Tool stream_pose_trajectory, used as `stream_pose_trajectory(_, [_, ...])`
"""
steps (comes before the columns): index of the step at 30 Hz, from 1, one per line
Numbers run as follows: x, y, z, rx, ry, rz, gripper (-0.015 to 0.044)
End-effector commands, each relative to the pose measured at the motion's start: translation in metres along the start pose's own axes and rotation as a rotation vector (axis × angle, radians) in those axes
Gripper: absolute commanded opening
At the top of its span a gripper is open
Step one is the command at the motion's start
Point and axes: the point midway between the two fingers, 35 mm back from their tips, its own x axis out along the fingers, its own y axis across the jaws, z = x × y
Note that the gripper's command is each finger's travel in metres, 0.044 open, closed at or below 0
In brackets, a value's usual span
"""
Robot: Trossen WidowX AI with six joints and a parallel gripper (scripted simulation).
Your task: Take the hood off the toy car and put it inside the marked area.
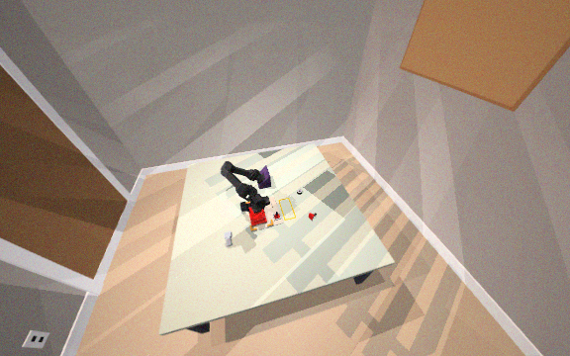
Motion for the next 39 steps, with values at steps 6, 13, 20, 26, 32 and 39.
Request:
stream_pose_trajectory(6, [0.009, 0.000, -0.001, -0.007, 0.003, -0.006, 0.0440])
stream_pose_trajectory(13, [0.015, 0.000, -0.001, -0.007, 0.003, -0.006, 0.0440])
stream_pose_trajectory(20, [0.021, 0.000, -0.002, -0.007, 0.003, -0.006, 0.0440])
stream_pose_trajectory(26, [0.025, -0.001, -0.002, -0.007, 0.003, -0.007, 0.0440])
stream_pose_trajectory(32, [0.030, -0.001, -0.002, -0.006, 0.003, -0.007, 0.0440])
stream_pose_trajectory(39, [0.036, -0.001, -0.003, -0.006, 0.003, -0.008, 0.0440])
